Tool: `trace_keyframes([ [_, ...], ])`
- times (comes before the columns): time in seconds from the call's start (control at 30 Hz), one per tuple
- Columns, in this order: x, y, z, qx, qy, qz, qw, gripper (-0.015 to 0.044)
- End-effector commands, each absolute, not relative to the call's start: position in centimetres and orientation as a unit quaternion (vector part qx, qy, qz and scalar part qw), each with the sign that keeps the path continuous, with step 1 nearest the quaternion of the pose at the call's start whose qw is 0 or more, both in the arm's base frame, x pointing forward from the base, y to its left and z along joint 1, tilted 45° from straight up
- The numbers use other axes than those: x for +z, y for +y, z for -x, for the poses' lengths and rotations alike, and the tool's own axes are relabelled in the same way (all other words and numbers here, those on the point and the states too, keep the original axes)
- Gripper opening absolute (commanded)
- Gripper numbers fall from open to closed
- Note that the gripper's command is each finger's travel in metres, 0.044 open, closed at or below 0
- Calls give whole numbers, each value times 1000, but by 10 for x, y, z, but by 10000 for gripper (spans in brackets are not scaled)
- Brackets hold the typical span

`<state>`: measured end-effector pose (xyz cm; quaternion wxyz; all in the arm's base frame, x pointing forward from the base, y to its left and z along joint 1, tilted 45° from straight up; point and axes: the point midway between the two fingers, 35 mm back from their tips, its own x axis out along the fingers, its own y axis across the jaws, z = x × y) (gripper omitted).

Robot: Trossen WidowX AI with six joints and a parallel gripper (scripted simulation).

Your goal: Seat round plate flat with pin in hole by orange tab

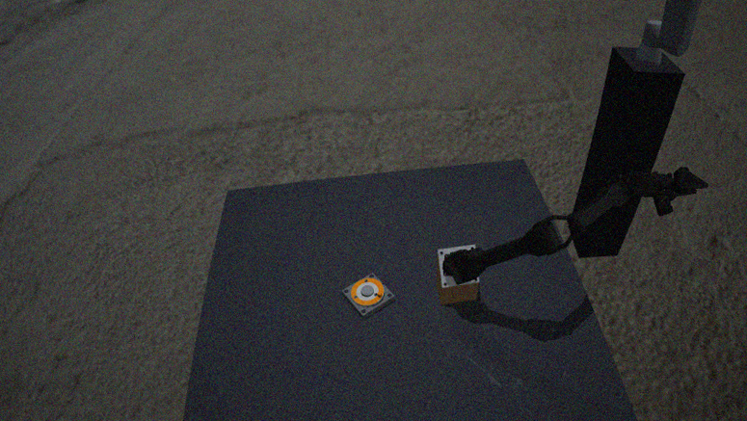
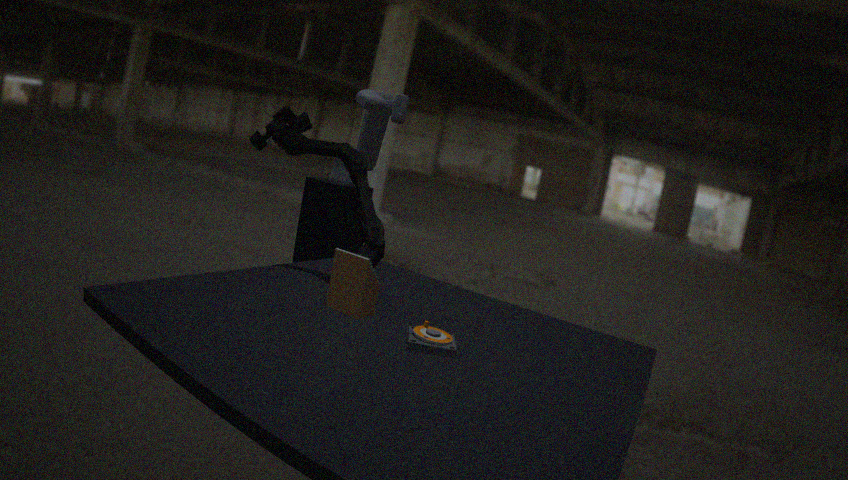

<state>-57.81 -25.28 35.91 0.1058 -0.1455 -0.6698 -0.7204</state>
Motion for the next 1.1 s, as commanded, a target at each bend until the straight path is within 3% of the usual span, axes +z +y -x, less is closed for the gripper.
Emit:
trace_keyframes([
  [0.0,358,-257,576,-724,-667,143,107,374],
  [0.1,337,-320,546,-769,-619,83,137,295],
  [0.3,318,-380,511,-800,-573,14,176,137],
  [0.47,287,-458,442,-833,-489,-83,245,6],
  [0.77,234,-547,312,-841,-344,-206,363,0],
  [1.07,181,-584,176,-802,-195,-294,482,0],
])
